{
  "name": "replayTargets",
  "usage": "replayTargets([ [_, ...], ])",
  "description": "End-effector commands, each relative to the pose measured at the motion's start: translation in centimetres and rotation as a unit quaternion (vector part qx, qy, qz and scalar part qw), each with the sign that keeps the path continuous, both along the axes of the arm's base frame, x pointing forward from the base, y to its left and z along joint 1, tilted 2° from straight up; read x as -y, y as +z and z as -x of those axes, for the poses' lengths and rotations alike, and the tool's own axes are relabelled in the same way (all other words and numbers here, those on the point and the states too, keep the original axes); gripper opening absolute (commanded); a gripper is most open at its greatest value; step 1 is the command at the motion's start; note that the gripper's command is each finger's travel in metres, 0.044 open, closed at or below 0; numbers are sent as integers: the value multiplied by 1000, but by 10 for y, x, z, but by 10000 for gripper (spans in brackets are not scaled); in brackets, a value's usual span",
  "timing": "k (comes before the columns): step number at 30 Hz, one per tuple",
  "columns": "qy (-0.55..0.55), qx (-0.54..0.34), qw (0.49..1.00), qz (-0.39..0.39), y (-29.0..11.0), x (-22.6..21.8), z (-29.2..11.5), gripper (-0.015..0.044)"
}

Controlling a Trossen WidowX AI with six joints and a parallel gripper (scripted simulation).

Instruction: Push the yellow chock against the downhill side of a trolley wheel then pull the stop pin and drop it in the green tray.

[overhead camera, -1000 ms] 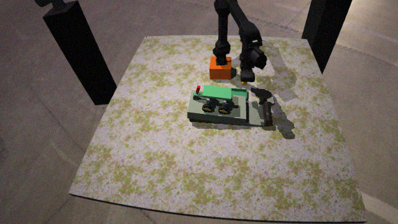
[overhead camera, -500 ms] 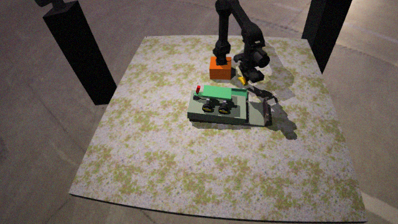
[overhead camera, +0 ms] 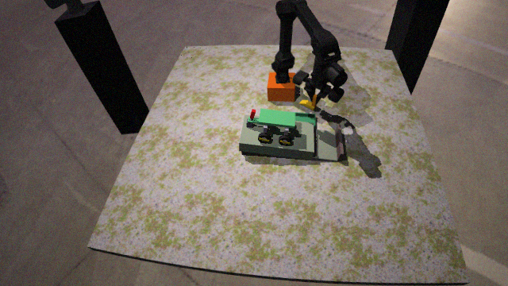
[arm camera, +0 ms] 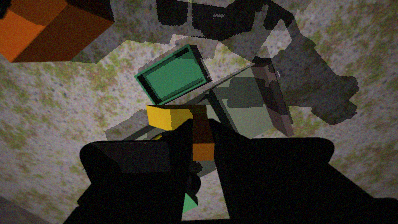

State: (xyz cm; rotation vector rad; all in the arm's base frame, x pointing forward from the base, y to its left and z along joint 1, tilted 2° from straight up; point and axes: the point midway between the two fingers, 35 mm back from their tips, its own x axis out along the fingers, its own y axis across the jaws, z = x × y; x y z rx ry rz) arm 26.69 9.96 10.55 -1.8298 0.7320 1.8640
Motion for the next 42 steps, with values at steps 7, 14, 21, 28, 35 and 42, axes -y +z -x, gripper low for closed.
replayTargets([
  [7, 171, -17, 985, 9, -1, -1, -1, 0],
  [14, 233, -23, 972, 10, -1, -2, -2, 0],
  [21, 256, -24, 966, 12, -4, 0, -14, 0],
  [28, 261, -24, 965, 12, -8, 2, -29, 0],
  [35, 261, -24, 965, 12, -21, 3, -27, 0],
  [42, 261, -24, 965, 12, -35, 3, -30, 0],
])
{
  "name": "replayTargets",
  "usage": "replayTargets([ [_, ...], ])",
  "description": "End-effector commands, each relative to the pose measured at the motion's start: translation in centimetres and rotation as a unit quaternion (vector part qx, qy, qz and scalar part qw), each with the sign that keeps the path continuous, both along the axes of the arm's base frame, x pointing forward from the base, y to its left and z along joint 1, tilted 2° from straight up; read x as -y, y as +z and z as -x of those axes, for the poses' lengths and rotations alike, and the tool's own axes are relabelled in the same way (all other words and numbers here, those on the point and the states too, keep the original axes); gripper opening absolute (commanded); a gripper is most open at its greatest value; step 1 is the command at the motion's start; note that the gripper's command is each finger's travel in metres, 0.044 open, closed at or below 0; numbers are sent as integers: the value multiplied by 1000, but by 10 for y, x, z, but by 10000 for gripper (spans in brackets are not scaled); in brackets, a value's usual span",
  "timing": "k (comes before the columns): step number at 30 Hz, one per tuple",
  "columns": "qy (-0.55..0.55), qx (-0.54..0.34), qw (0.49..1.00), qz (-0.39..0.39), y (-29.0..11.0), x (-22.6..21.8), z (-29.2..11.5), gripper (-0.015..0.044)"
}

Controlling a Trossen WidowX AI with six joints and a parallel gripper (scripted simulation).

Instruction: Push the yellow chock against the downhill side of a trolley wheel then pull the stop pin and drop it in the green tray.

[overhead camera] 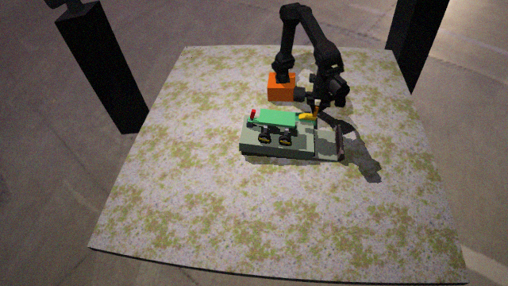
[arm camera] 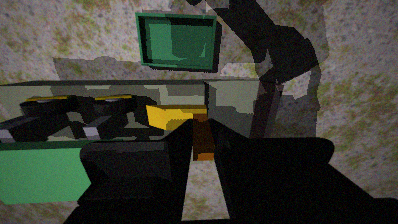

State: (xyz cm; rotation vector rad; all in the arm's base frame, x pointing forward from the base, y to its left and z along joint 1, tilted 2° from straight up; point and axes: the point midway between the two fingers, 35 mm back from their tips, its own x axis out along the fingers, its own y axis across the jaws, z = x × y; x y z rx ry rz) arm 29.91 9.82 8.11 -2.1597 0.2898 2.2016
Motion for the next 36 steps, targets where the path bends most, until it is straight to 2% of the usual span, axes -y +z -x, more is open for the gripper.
replayTargets([
  [1, 2, -9, 1000, 5, -12, 2, 2, 0],
  [20, 2, -9, 1000, 5, -47, 8, 6, 0],
  [36, 2, -9, 1000, 6, -43, 20, 4, 0],
])
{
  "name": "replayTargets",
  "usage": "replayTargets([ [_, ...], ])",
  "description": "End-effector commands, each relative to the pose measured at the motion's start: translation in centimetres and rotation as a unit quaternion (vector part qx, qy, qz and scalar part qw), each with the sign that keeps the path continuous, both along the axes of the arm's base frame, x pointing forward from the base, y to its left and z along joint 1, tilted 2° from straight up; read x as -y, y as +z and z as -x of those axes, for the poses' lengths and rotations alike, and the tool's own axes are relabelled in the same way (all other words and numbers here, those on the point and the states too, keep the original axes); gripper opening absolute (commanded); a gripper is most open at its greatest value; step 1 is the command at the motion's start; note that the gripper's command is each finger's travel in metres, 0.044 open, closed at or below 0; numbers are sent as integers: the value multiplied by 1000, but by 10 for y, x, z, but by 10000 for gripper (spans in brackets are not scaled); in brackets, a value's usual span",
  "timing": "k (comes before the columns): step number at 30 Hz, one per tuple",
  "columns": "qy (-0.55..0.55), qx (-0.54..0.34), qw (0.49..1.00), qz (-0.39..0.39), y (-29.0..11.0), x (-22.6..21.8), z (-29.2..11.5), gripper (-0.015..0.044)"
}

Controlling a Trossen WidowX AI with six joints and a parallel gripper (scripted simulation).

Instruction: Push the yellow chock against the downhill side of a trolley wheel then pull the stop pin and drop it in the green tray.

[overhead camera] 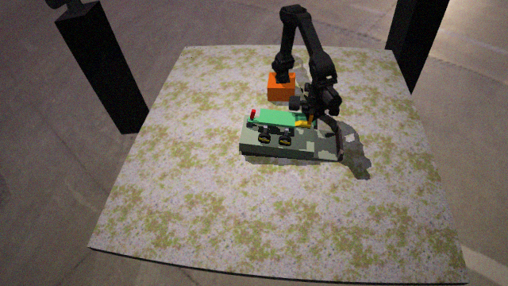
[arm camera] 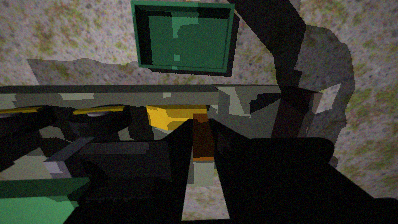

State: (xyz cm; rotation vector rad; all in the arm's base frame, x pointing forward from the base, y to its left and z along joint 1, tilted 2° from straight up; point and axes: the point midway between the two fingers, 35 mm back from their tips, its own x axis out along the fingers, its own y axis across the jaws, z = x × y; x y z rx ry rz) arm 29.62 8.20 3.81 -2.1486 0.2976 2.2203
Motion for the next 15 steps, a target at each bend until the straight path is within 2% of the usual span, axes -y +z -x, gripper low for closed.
replayTargets([
  [1, 2, -2, 1000, 2, 1, 5, 1, 0],
  [15, 2, -2, 1000, 3, 4, 19, 0, 0],
])
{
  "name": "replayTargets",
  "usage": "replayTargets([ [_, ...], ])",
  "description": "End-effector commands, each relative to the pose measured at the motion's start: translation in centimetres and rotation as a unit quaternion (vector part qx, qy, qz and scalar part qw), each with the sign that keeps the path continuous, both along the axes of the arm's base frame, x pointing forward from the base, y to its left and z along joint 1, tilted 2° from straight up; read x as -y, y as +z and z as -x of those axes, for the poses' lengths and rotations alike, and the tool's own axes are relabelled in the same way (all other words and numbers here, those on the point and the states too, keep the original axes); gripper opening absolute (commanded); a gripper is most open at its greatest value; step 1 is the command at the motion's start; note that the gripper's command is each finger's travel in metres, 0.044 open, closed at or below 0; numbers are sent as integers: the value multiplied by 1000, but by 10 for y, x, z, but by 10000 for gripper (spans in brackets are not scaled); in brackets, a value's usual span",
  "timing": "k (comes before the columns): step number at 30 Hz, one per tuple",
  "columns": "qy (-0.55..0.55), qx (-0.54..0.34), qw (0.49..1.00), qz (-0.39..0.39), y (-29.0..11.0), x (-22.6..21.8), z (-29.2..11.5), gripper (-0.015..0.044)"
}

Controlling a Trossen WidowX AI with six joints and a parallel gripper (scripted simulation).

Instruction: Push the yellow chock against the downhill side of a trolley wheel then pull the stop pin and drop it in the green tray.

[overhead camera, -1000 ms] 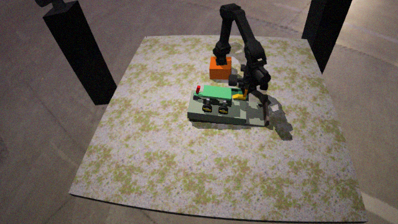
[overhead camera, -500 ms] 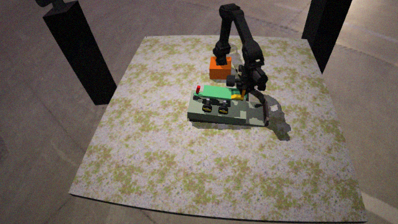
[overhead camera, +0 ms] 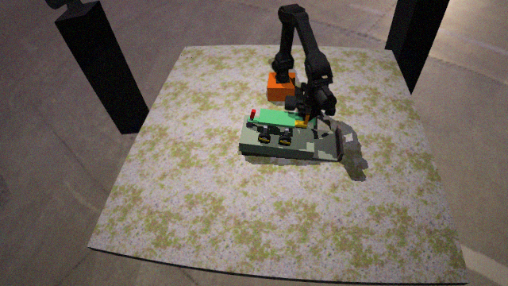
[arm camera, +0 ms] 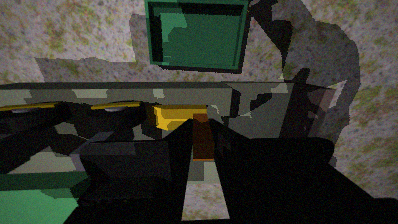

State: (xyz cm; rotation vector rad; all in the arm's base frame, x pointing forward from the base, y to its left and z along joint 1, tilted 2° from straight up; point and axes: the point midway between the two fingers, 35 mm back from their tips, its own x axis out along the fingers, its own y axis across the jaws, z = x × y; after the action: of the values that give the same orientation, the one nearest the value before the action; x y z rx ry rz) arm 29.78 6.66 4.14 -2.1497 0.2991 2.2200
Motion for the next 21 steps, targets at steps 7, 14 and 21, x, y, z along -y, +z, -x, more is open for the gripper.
replayTargets([
  [7, 0, 0, 1000, -1, 1, 3, 0, 0],
  [14, 0, 0, 1000, -1, 1, 3, 0, 26],
  [21, 0, 0, 1000, -1, 1, 3, 0, 190],
])
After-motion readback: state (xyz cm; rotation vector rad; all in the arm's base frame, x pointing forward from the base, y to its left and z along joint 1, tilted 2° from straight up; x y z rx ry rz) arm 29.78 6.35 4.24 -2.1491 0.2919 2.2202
